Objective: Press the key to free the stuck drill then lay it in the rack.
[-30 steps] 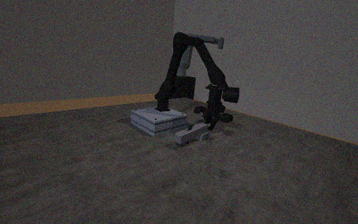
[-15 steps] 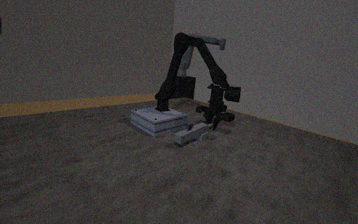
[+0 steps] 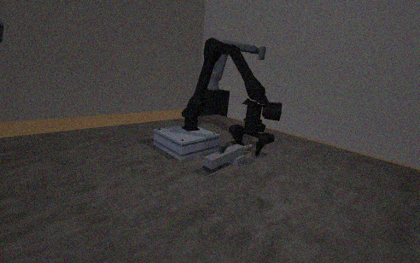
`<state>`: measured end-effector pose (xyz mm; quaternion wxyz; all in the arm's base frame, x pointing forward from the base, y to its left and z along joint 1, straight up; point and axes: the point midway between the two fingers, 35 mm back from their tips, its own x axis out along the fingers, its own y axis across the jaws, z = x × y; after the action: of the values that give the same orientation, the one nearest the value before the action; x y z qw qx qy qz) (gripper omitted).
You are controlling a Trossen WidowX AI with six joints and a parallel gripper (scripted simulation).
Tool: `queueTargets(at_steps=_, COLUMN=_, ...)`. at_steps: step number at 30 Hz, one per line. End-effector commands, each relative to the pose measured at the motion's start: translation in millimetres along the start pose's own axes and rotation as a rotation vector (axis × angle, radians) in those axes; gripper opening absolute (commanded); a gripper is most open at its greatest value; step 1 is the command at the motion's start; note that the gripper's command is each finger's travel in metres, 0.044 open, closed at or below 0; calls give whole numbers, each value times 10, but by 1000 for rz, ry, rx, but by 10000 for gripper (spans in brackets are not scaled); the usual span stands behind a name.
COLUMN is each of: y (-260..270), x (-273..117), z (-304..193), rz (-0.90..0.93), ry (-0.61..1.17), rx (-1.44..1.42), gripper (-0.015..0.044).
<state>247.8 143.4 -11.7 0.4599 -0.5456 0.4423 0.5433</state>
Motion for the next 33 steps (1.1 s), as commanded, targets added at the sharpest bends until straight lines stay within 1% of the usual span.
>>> queueTargets(at_steps=1, y=-2, x=10, z=-25, rz=-2, ry=-1, rx=-4, gripper=440)
queueTargets(at_steps=23, y=-10, x=50, z=-125, rz=-2, ry=0, rx=-4, gripper=440)
queueTargets(at_steps=33, y=-10, x=38, z=-104, rz=-3, ry=-4, rx=1, gripper=177)
